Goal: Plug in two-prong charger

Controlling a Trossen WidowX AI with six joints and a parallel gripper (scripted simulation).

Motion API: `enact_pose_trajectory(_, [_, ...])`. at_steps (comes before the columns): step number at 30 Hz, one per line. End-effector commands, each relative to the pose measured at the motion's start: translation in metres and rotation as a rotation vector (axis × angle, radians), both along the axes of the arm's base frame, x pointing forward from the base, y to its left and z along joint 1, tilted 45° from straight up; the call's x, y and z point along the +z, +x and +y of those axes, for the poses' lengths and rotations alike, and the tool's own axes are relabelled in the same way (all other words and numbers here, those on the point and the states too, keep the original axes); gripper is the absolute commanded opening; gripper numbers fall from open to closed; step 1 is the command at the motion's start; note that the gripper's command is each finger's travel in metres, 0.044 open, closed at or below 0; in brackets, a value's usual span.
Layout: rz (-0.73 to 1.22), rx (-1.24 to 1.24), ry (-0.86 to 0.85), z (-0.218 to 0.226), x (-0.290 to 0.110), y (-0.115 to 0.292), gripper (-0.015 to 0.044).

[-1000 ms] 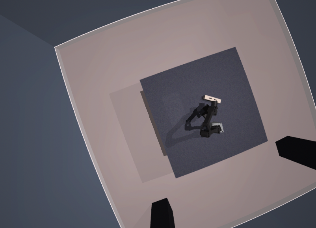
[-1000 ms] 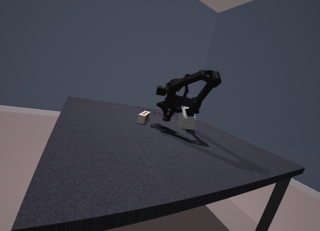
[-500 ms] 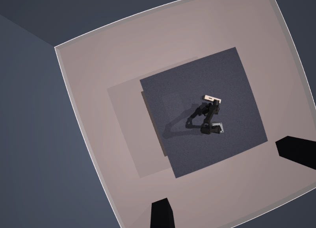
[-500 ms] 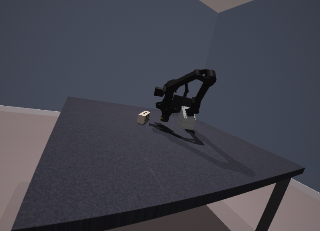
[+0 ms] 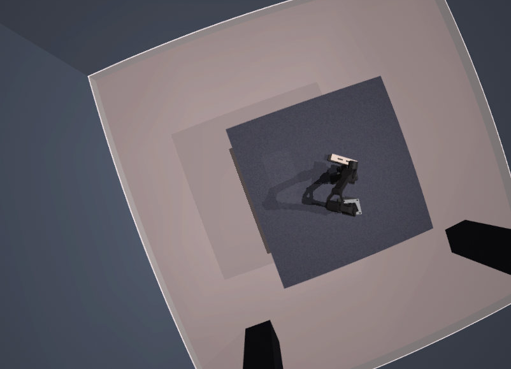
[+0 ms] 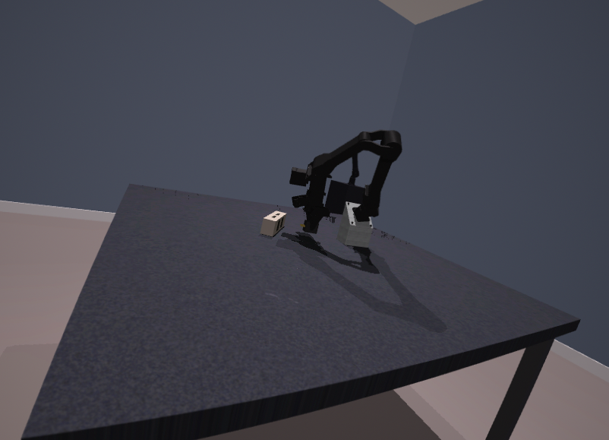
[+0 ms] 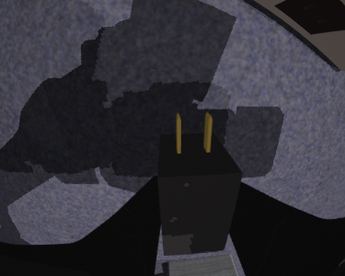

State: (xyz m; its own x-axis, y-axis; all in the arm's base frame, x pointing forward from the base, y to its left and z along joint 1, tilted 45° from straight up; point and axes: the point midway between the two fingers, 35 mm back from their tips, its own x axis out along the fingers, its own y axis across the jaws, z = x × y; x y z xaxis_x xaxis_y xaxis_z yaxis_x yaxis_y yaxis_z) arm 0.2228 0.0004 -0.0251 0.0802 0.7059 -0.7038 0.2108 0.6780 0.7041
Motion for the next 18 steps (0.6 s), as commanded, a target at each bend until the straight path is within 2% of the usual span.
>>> enact_pose_trajectory(1, [0.036, -0.049, 0.009, -0.003, -0.005, 0.002, 0.0000])
enact_pose_trajectory(18, [0.221, -0.231, 0.050, -0.009, -0.028, 0.000, 0.0000])
